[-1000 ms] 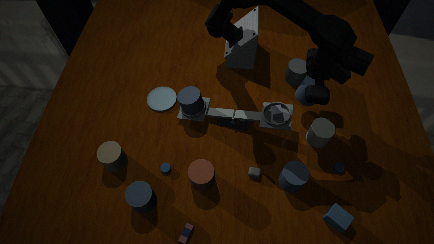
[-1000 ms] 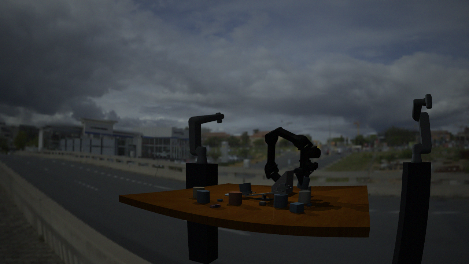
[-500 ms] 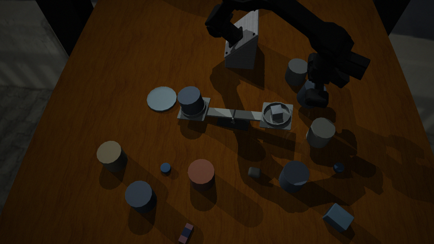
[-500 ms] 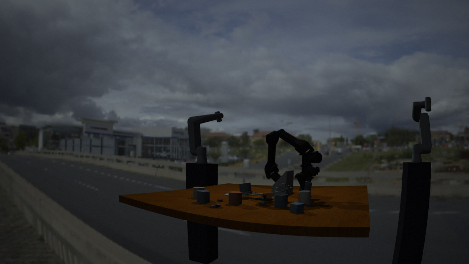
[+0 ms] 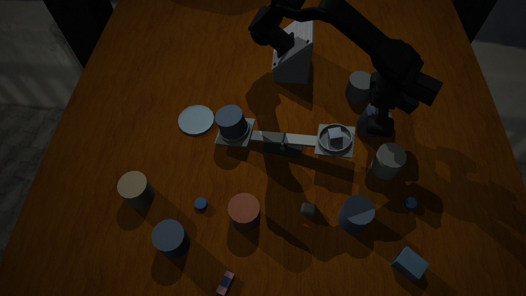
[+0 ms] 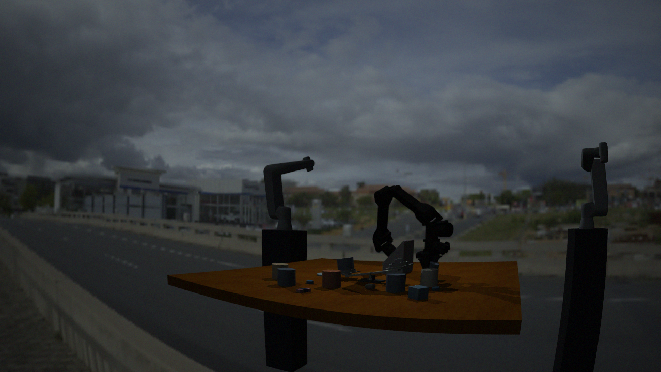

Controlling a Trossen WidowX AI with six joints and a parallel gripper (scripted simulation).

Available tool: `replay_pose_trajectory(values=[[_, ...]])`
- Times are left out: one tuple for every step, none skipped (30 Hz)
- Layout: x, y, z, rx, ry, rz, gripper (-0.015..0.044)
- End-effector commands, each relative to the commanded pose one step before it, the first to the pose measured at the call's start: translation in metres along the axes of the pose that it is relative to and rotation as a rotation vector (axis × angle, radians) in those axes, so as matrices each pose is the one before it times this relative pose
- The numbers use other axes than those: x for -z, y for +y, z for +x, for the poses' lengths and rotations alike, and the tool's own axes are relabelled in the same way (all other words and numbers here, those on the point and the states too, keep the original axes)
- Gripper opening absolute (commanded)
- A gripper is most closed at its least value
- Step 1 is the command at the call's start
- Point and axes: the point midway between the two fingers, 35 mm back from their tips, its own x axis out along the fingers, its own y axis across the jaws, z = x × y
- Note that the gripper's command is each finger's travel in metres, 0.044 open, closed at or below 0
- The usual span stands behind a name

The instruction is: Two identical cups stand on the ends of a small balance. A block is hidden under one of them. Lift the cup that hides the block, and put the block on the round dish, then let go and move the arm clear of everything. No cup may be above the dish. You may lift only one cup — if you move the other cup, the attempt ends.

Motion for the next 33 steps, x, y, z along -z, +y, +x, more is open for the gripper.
replay_pose_trajectory(values=[[0.00126,0.00053,0.00724,0.00471,0.00454,-0.0094,0.0],[0.00004,0.00001,0.00168,0.00004,0.00008,0.0,0.0],[0.00005,0.00001,0.00167,0.00004,0.00008,0.0,0.0],[-0.00048,-0.00012,-0.00459,-0.00782,-0.00061,0.0085,0.0026],[0.0,0.0,0.0,0.0,0.0,0.0,0.0053],[0.0,0.0,0.0,0.0,0.0,0.0,0.0079],[0.0,0.0,0.0,0.0,0.0,0.0,0.0105],[0.0,0.0,0.0,0.0,0.0,0.0,0.0131],[0.0,0.0,0.0,0.0,0.0,0.0,0.0157],[0.0,0.0,0.0,0.0,0.0,0.0,0.0184],[0.0,0.0,0.0,0.0,0.0,0.0,0.021],[0.0,0.0,0.0,0.0,0.0,0.0,0.0236],[0.0,0.0,0.0,0.0,0.0,0.0,0.0263],[0.0,0.0,0.0,0.0,0.0,0.0,0.0289],[0.0,0.0,0.0,0.0,0.0,0.0,0.0315],[0.0,0.0,0.0,0.0,0.0,0.0,0.0341],[0.0,0.0,0.0,0.0,0.0,0.0,0.0368],[0.0,0.0,0.0,0.0,0.0,0.0,0.0394],[-0.00019,-0.00011,-0.00293,0.00037,-0.00016,-0.0005,0.042],[-0.00043,-0.00021,-0.00883,0.0011,-0.00042,-0.0016,0.044],[-0.00028,0.00002,-0.01487,0.00182,-0.00049,-0.0027,0.044],[0.00027,0.00047,-0.01502,0.00182,-0.00022,-0.0026,0.044],[0.00044,0.0005,-0.00907,0.00109,-0.00001,-0.0016,0.044],[0.00019,0.0002,-0.00303,0.00036,0.00002,-0.0005,0.044],[0.0,0.0,0.0,0.0,0.0,0.0,0.044],[0.0,0.0,0.0,0.0,0.0,0.0,0.044],[0.0,0.0,0.0,0.0,0.0,0.0,0.044],[0.0,0.0,0.0,0.0,0.0,0.0,0.044],[0.0,0.0,0.0,0.0,0.0,0.0,0.044],[0.00018,-0.00041,-0.00032,-0.00235,-0.00289,0.0026,0.0414],[0.00054,-0.00125,-0.00095,-0.00702,-0.00869,0.0078,0.0387],[0.00089,-0.00209,-0.00162,-0.01159,-0.01451,0.0129,0.0361],[0.00105,-0.00253,-0.00199,-0.01375,-0.01749,0.0155,0.0335]])
